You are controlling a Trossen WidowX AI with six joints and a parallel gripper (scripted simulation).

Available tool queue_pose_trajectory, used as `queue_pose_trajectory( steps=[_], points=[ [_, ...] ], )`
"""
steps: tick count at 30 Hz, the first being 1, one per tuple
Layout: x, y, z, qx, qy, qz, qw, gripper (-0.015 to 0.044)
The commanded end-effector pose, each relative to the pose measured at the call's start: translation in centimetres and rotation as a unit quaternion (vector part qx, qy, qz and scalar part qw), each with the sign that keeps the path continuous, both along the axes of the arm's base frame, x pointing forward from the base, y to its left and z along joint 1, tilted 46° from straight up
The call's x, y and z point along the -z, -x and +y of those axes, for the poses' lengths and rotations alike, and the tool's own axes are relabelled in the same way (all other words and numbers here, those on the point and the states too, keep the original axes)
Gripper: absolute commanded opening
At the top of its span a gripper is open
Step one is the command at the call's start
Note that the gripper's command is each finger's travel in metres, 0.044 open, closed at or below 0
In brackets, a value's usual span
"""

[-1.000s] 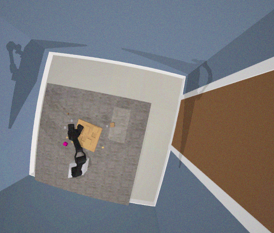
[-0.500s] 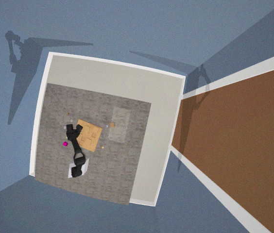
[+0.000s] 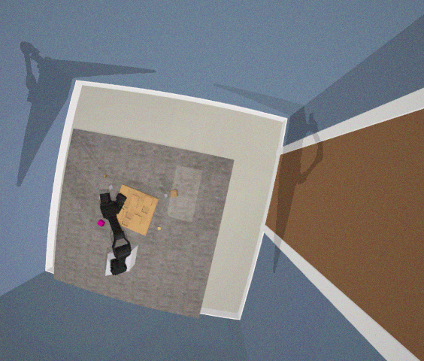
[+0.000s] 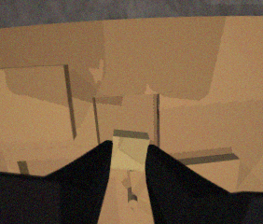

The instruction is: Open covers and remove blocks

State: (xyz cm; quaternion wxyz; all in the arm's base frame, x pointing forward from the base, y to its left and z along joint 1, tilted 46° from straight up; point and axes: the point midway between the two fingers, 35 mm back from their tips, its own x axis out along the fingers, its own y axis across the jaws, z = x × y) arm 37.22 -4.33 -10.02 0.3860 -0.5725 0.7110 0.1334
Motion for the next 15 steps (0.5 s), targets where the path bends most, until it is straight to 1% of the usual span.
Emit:
queue_pose_trajectory(
  steps=[1,15],
  points=[
    [-0.5,-0.1,0.6,0.002,-0.003,-0.002,1.0,0.008],
    [-3.1,-0.2,3.2,0.002,-0.003,-0.002,1.0,0.008]
  ],
)
